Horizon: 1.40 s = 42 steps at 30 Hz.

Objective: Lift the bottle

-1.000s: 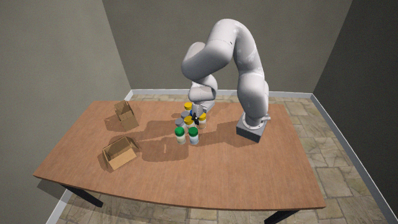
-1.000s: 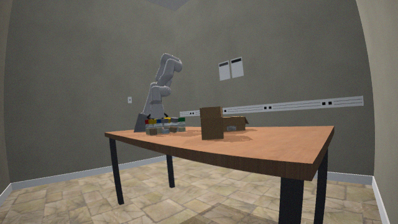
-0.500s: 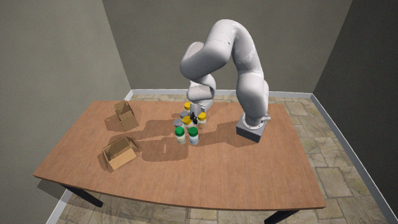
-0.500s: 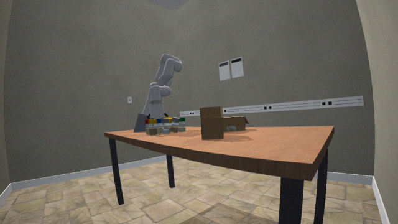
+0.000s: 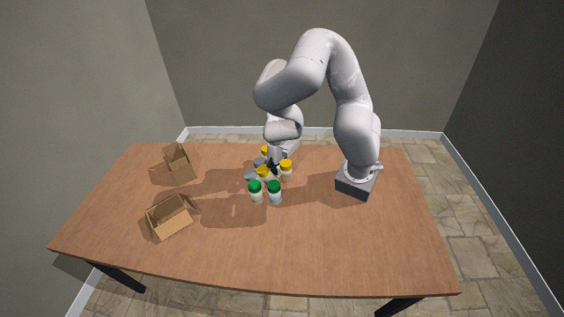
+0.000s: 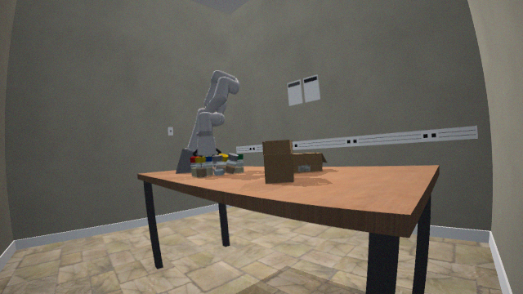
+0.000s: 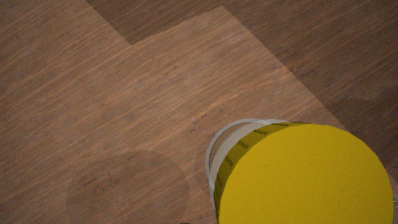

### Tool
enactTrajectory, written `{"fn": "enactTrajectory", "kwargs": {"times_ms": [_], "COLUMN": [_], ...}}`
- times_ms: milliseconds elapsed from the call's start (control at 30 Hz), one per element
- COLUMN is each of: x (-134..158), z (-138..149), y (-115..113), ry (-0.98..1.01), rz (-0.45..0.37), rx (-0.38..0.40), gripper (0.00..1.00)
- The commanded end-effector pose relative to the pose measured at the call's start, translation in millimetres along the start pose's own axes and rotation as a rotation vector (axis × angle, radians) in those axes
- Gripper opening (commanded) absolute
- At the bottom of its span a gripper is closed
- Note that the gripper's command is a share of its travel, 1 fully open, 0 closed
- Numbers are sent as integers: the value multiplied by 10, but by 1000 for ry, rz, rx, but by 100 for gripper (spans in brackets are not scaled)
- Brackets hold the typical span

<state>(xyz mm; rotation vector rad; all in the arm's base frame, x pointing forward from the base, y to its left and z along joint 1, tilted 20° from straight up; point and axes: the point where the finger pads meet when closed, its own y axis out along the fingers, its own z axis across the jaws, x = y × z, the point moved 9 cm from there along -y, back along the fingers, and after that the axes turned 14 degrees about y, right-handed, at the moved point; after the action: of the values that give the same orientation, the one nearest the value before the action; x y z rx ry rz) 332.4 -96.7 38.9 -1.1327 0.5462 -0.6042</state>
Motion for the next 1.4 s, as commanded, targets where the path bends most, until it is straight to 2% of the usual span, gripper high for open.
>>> {"fn": "enactTrajectory", "kwargs": {"times_ms": [0,867,1200,1367], "x": [94,230,228,228], "z": [27,59,58,58], "y": [-7,-5,-255,-255], "ry": [0,0,0,0], "rz": [-3,-2,-2,-2], "rx": [1,0,0,0], "gripper": [79,79,79,79]}}
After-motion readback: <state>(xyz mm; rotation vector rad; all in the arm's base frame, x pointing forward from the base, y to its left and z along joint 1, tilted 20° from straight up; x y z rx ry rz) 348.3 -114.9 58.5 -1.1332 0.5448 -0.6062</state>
